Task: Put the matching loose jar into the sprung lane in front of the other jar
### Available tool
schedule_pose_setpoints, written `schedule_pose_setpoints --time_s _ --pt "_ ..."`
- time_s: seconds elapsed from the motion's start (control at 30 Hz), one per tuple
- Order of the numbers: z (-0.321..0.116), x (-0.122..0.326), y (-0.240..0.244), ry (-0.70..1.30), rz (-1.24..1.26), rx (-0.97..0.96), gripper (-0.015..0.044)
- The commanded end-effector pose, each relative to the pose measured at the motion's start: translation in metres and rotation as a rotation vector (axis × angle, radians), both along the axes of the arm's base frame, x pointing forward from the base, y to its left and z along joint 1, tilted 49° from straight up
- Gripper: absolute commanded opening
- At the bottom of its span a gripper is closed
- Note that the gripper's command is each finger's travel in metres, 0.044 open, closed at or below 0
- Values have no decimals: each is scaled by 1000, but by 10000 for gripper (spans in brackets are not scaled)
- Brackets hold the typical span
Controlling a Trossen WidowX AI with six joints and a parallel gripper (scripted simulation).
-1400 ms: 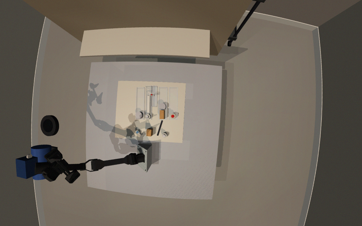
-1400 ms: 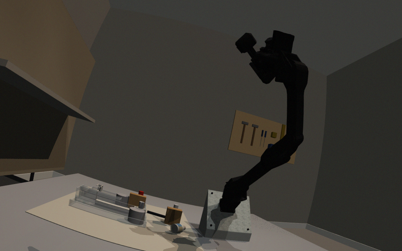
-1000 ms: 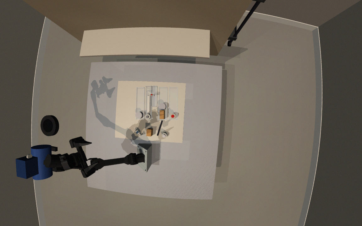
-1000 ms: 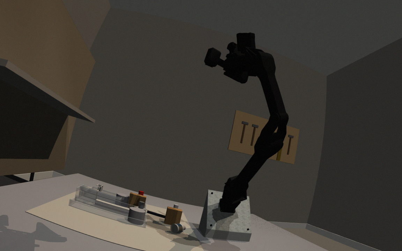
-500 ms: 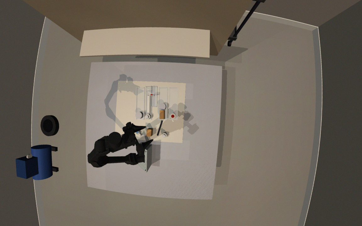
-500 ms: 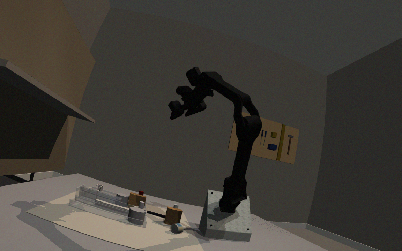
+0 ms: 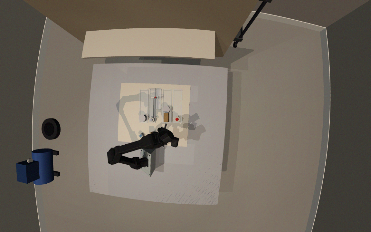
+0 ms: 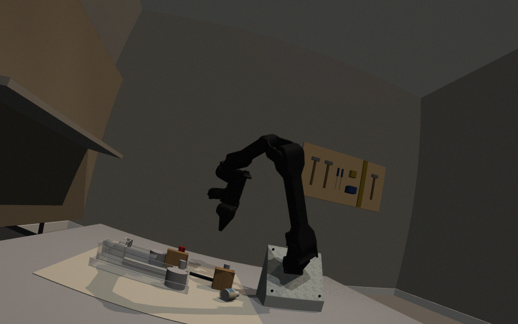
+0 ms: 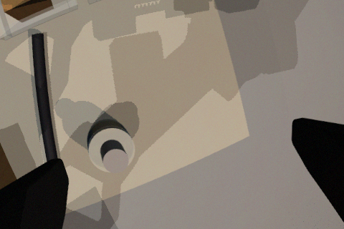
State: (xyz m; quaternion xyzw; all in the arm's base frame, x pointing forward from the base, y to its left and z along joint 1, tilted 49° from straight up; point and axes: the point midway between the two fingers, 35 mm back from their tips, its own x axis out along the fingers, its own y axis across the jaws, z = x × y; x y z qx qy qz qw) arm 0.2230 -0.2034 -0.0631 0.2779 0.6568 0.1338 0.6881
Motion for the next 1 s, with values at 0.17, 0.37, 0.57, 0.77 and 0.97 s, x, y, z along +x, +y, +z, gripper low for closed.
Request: schedule_pose_setpoints --time_s 0.17,0.37,0.57,0.77,0.97 --pt "-45 -33 76 -61 164 246 440" --pt "-54 -38 85 -61 164 245 440" --pt "-71 -38 106 -61 164 247 440" --pt "-82 -38 118 -61 164 247 440" --pt "-87 -37 124 -62 164 247 440"
